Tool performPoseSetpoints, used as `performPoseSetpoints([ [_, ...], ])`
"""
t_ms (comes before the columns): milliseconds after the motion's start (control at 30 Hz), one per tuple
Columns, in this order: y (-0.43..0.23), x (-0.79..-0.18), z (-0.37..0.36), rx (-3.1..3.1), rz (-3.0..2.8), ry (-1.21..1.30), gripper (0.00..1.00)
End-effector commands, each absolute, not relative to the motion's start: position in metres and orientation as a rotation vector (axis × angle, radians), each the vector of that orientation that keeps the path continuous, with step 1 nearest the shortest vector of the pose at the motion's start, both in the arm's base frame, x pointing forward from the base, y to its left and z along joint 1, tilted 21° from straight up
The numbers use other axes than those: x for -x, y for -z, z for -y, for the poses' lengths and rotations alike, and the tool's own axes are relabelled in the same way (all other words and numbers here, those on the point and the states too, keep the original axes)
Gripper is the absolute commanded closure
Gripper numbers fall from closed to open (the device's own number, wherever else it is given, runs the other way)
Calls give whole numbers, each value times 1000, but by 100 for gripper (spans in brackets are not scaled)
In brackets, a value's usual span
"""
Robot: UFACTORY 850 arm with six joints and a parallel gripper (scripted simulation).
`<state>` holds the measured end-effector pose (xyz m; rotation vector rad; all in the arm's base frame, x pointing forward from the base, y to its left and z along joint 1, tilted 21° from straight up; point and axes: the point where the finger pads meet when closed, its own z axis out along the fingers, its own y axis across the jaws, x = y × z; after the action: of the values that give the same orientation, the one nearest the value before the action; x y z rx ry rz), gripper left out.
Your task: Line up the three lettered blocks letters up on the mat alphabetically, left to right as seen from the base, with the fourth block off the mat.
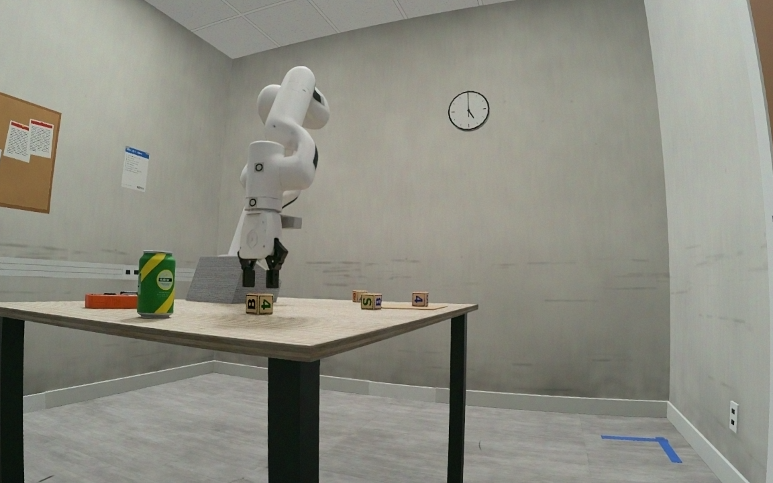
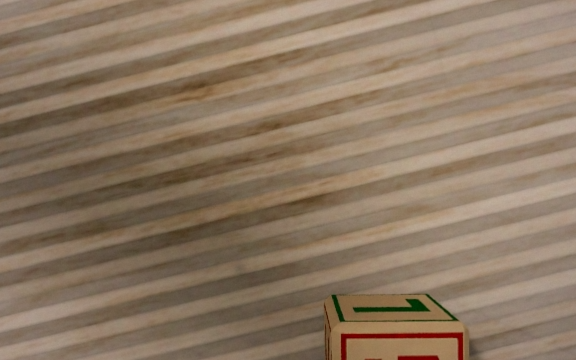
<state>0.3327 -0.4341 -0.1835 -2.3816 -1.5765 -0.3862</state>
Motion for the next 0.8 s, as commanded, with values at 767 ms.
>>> performPoseSetpoints([
  [767, 221, -336, 421, 2384, 1578, 386, 13],
])
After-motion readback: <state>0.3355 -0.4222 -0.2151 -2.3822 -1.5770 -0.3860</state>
